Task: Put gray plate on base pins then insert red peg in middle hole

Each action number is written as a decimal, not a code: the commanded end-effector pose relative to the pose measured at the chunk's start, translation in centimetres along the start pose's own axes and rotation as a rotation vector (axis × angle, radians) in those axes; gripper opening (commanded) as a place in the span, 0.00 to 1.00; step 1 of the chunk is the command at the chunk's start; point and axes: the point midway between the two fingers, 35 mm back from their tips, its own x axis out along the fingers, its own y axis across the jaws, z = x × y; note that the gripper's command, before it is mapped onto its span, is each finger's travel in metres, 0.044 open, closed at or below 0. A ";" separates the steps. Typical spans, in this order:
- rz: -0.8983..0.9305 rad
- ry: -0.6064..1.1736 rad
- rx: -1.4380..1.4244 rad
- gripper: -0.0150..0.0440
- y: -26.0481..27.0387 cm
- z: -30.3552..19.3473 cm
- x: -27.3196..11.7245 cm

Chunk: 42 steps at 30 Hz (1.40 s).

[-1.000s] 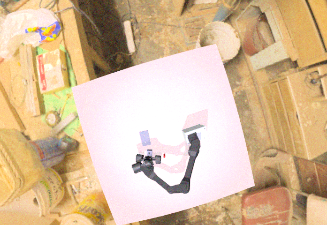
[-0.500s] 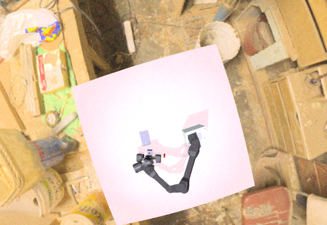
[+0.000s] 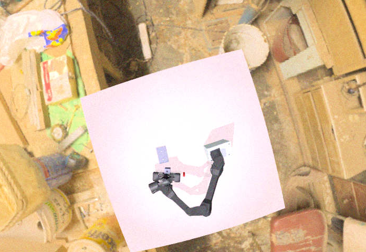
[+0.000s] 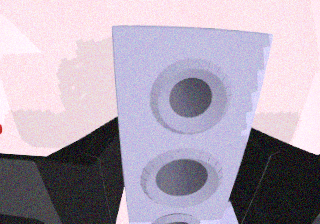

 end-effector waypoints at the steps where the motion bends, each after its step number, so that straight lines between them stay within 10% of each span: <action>1: 0.000 -0.002 0.004 0.48 0.0 0.0 0.0; 6: -0.002 0.000 0.004 0.25 -0.2 0.0 -0.7; 42: -0.004 0.007 0.003 0.25 -1.1 -0.2 -11.8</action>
